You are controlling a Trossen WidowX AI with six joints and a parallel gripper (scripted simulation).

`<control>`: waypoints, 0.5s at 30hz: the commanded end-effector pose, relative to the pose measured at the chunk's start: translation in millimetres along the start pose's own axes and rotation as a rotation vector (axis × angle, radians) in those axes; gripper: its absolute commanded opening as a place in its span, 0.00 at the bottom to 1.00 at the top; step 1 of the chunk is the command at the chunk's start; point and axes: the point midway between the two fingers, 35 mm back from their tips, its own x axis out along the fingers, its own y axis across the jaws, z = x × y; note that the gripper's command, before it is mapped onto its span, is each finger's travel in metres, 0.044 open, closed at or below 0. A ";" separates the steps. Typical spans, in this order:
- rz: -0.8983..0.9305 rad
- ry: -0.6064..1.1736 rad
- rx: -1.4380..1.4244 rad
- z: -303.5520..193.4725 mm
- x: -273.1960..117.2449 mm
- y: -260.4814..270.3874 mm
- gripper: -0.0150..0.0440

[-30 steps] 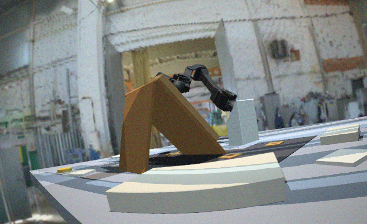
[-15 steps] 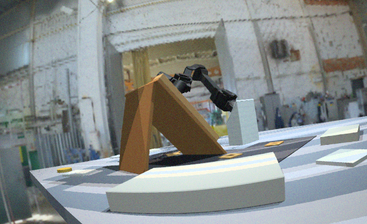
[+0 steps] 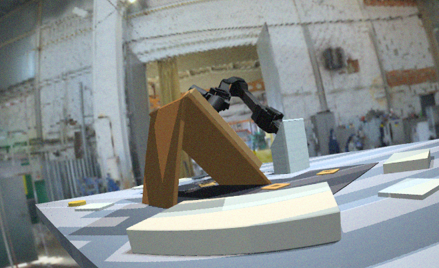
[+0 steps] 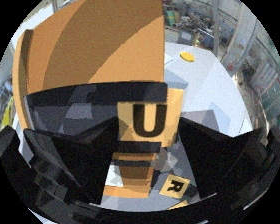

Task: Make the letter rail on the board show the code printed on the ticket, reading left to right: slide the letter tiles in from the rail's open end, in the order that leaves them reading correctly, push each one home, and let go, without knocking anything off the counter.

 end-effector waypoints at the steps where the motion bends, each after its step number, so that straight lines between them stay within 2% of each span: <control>1: 0.002 0.007 -0.001 -2.6 0.5 4.2 0.25; 15: 0.002 0.007 -0.001 -1.2 0.3 6.9 0.25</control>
